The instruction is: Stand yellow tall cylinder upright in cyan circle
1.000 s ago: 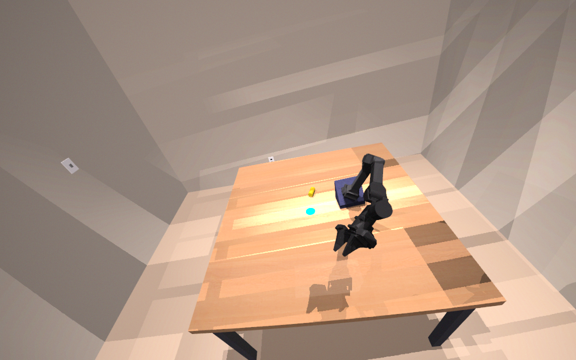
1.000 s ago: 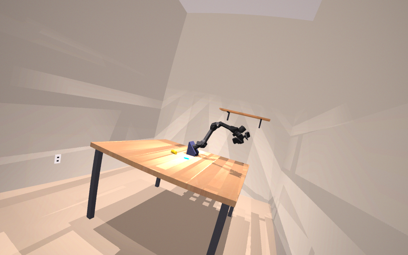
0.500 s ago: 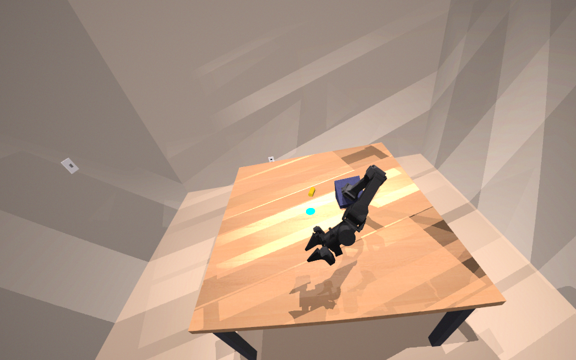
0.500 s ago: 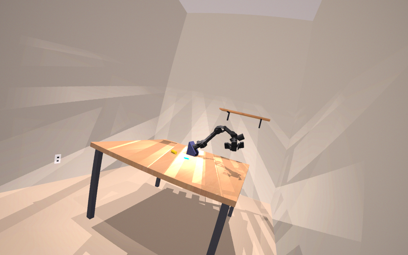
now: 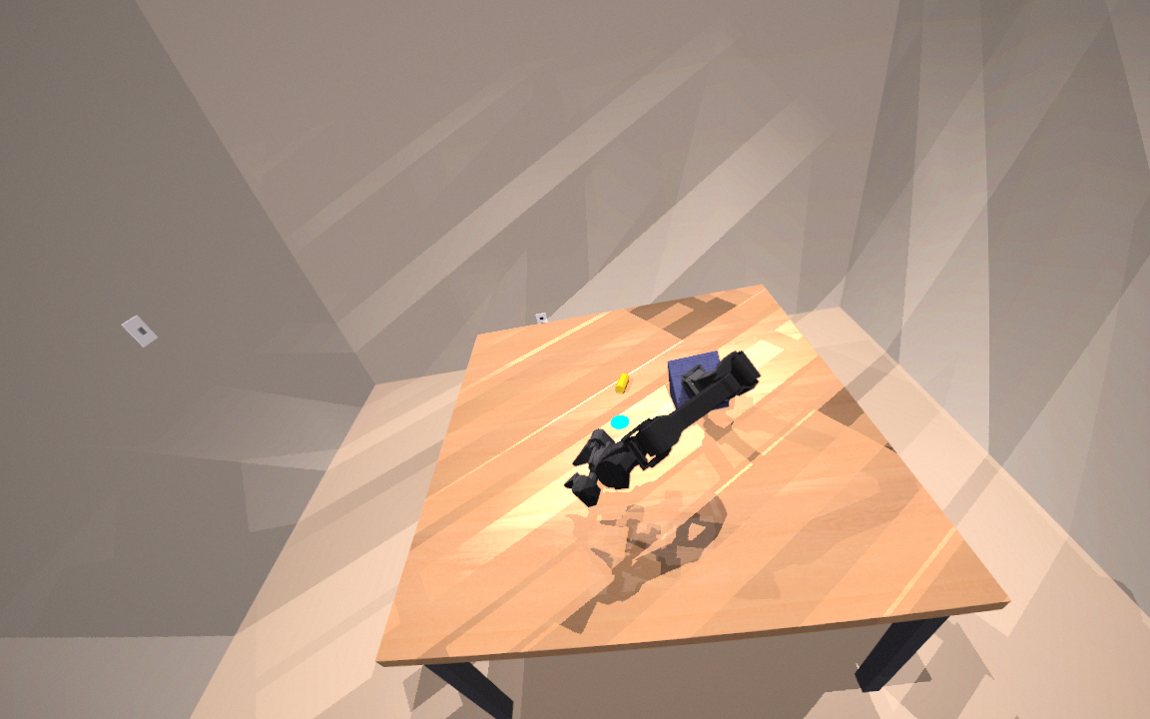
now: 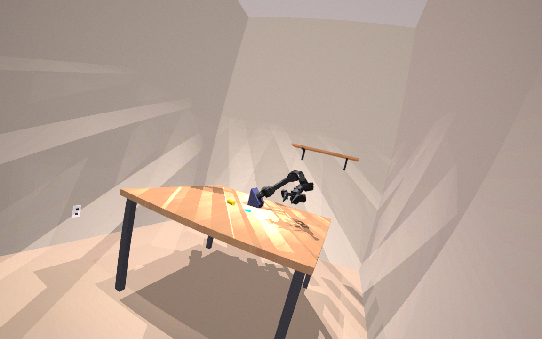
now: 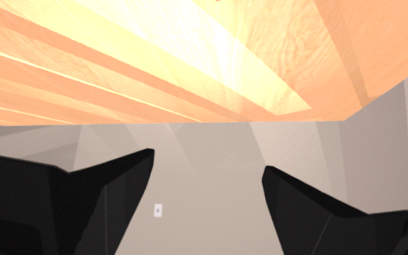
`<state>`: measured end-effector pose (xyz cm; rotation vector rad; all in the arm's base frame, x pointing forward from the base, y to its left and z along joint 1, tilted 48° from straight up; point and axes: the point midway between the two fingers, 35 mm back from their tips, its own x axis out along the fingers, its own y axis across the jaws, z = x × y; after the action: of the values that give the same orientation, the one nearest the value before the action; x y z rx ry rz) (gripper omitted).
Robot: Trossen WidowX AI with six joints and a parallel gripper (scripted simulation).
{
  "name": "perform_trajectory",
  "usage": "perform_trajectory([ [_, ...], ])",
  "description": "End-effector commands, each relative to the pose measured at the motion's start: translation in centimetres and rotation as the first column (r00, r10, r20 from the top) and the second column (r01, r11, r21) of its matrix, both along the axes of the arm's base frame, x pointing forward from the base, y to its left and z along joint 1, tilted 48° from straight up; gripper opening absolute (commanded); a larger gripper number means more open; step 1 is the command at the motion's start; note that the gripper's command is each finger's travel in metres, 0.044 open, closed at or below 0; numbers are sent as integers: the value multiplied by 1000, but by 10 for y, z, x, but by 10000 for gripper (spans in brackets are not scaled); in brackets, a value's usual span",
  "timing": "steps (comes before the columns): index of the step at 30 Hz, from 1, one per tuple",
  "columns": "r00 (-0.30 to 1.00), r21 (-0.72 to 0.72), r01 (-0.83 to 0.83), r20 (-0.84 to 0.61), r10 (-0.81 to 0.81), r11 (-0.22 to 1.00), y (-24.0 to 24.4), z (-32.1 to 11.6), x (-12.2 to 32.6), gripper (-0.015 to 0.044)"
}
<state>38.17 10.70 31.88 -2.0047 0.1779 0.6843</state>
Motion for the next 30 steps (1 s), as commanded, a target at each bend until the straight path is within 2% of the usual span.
perform_trajectory([
  [1, 994, -21, 33, -103, -35, 999, -21, -33, 12, 309],
  [15, 858, -20, 190, -482, -176, 982, -116, -151, 21, 309],
  [30, 577, 70, 407, -793, -197, 911, -205, -255, -27, 309],
])
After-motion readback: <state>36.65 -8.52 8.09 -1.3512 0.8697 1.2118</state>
